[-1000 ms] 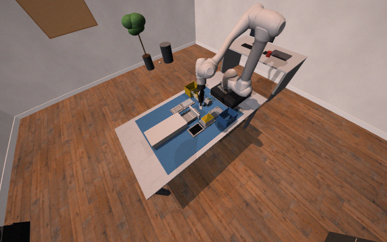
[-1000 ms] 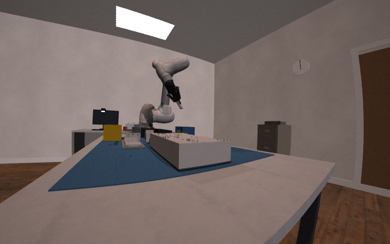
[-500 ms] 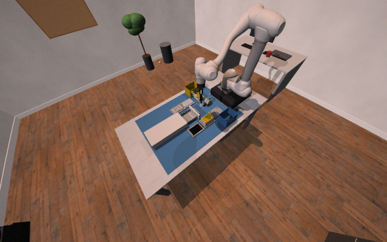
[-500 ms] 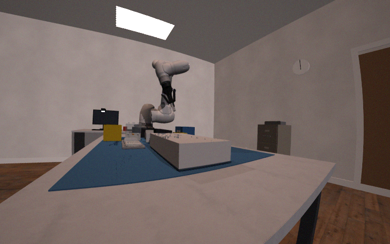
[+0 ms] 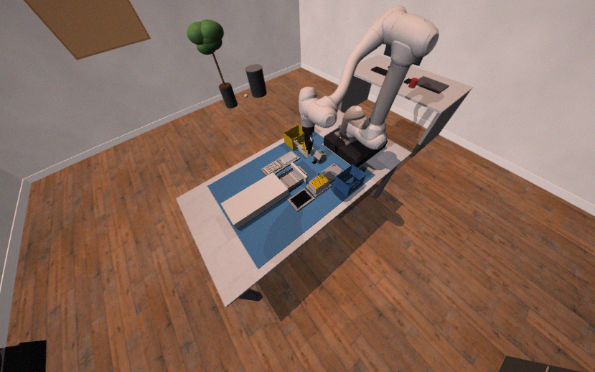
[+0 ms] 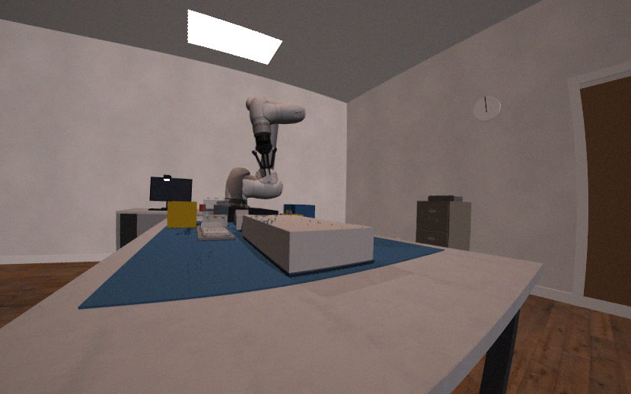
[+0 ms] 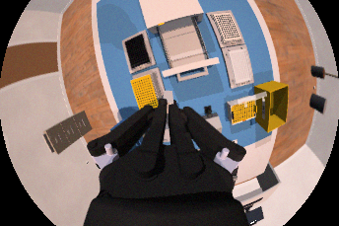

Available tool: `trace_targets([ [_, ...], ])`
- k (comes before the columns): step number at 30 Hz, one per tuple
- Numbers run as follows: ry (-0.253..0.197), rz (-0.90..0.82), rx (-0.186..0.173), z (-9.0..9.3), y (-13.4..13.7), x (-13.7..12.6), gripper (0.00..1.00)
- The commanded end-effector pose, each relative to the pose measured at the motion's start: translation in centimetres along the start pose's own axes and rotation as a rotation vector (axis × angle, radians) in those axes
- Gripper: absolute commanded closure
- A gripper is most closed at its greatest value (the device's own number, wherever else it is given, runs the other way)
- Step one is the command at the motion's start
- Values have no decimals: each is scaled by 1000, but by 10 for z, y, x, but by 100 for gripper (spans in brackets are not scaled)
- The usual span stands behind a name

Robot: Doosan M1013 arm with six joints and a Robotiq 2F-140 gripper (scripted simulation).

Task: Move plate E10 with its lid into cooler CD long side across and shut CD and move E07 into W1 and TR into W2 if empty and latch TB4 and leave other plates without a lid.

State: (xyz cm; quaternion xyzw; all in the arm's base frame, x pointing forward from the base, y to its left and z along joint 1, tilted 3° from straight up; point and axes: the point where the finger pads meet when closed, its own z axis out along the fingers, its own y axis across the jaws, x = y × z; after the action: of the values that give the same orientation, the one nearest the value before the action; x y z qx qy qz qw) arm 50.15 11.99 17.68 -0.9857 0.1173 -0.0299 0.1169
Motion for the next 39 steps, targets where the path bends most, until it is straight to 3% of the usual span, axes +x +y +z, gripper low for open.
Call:
trace_targets([
  [1, -15, -86, -38, -1, 14, -4, 100],
  [3, -26, -141, -65, -2, 24, -6, 100],
  [5, -26, -141, -65, -3, 29, -7, 100],
  [14, -85, -363, -173, -9, 67, -16, 100],
  [33, -85, -363, -173, -11, 74, -17, 100],
  [39, -84, -347, -174, -9, 97, -9, 100],
])
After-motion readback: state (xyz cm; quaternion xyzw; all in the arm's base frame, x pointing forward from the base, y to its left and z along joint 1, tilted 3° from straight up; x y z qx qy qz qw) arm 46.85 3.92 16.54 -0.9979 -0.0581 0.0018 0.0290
